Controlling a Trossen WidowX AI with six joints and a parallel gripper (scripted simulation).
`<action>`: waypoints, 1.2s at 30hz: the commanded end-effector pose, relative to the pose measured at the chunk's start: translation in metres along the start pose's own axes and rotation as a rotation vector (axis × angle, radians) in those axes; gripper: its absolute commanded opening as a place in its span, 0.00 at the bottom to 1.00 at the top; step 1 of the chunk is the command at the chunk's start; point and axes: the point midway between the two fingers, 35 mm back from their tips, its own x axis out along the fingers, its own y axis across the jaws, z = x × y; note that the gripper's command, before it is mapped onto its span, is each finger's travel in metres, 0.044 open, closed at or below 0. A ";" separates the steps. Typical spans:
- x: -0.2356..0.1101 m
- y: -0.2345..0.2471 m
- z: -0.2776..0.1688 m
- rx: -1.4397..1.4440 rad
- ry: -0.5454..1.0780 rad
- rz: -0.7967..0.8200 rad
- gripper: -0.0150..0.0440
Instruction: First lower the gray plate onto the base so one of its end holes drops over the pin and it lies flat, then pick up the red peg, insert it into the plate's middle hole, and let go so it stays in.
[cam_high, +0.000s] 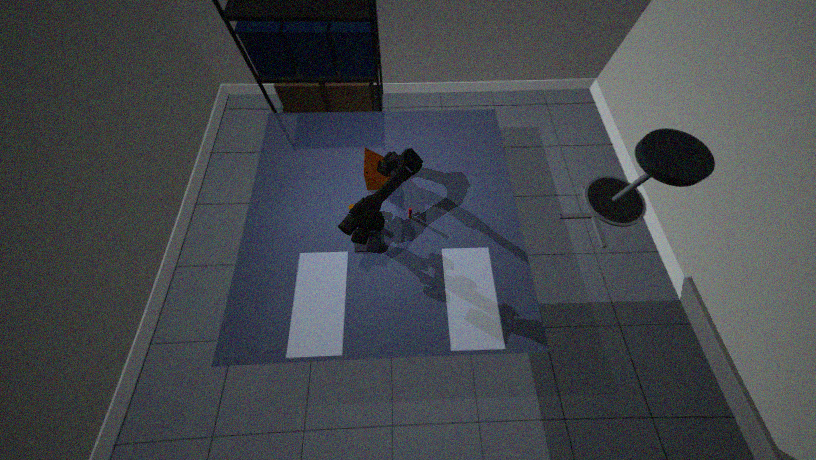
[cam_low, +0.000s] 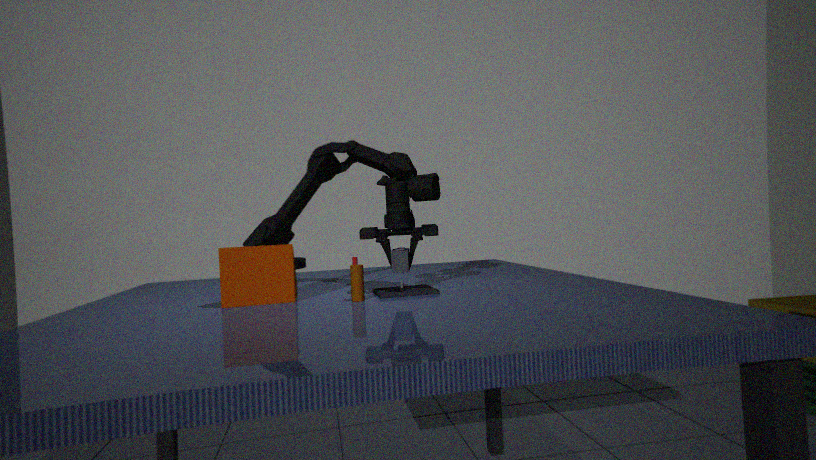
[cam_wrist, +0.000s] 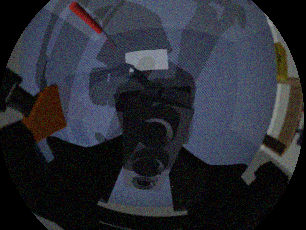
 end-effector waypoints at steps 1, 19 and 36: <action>0.001 0.001 -0.002 -0.004 0.002 0.003 0.25; 0.001 0.001 -0.002 -0.004 0.002 0.003 0.25; 0.016 0.002 -0.002 -0.004 0.002 0.003 0.25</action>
